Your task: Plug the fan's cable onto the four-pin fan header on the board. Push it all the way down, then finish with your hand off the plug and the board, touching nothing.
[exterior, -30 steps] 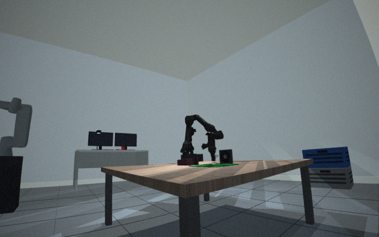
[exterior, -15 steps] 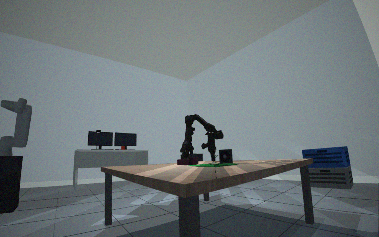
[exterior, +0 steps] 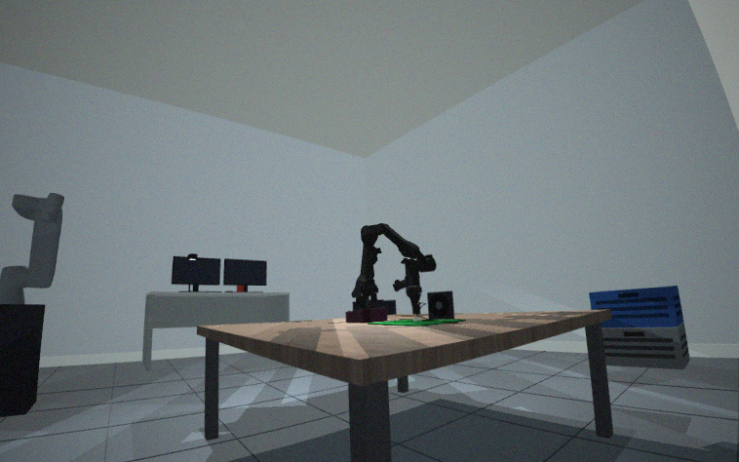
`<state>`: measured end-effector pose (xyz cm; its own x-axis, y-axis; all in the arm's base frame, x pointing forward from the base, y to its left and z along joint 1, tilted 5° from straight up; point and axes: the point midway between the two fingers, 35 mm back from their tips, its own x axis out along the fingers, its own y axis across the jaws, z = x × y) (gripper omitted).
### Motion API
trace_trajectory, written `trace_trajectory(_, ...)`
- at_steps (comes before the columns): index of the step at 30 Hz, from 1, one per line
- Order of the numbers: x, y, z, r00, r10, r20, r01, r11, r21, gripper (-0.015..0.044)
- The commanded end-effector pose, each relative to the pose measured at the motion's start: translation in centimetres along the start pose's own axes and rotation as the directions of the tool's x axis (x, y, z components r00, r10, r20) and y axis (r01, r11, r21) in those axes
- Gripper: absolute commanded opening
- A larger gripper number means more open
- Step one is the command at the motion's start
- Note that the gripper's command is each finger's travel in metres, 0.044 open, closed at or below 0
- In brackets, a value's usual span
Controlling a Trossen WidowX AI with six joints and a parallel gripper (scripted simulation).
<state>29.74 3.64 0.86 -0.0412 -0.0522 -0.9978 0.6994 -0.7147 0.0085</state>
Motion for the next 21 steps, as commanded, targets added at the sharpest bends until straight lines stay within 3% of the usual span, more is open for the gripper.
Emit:
trace_trajectory(1, 0.12, -0.01, -0.03, 1.0, -0.001, -0.002, 0.001, 1.0, 0.0, 0.0)
trace_trajectory(21, 0.56, -0.01, -0.03, 1.0, -0.001, -0.002, 0.001, 1.0, 0.002, 0.0)
